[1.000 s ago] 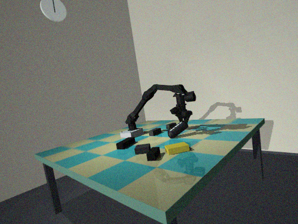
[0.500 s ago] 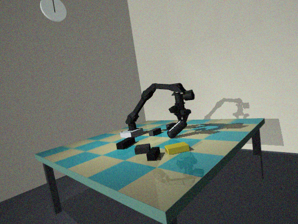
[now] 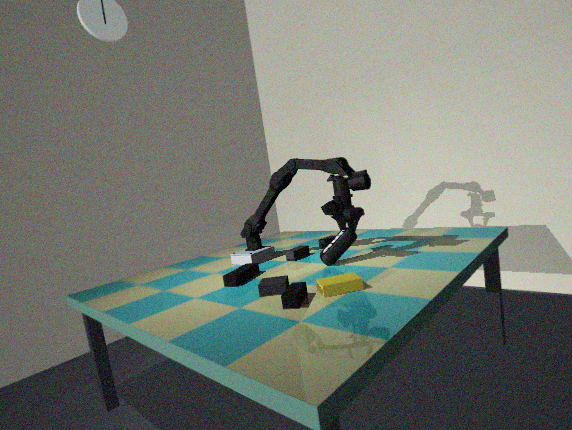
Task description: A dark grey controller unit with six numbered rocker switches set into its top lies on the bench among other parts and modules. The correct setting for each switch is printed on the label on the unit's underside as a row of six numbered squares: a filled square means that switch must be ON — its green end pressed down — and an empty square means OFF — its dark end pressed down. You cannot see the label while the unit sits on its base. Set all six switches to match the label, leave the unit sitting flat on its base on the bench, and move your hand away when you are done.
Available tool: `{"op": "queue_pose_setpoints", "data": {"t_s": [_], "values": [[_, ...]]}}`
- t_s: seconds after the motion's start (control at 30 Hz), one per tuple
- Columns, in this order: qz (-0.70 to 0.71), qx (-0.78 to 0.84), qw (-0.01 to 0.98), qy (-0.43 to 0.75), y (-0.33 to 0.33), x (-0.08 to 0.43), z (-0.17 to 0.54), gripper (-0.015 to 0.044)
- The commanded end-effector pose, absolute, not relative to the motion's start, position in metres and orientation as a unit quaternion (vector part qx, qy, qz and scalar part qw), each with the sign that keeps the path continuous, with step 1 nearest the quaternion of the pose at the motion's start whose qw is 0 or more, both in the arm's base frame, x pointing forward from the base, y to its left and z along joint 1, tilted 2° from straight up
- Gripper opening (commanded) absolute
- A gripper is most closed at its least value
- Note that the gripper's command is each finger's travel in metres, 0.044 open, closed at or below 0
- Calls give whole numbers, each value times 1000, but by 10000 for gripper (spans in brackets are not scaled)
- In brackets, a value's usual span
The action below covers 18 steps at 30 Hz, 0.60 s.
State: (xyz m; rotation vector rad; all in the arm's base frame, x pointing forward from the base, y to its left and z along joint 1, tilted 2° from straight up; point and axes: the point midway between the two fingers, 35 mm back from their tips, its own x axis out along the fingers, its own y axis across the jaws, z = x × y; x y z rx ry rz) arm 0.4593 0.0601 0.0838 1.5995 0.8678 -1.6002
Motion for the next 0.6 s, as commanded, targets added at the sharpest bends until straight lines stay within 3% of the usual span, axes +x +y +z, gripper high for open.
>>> {"op": "queue_pose_setpoints", "data": {"t_s": [0.0,0.57], "values": [[-618,619,354,332,54,457,90,336],[-618,619,354,332,44,451,98,336]]}}
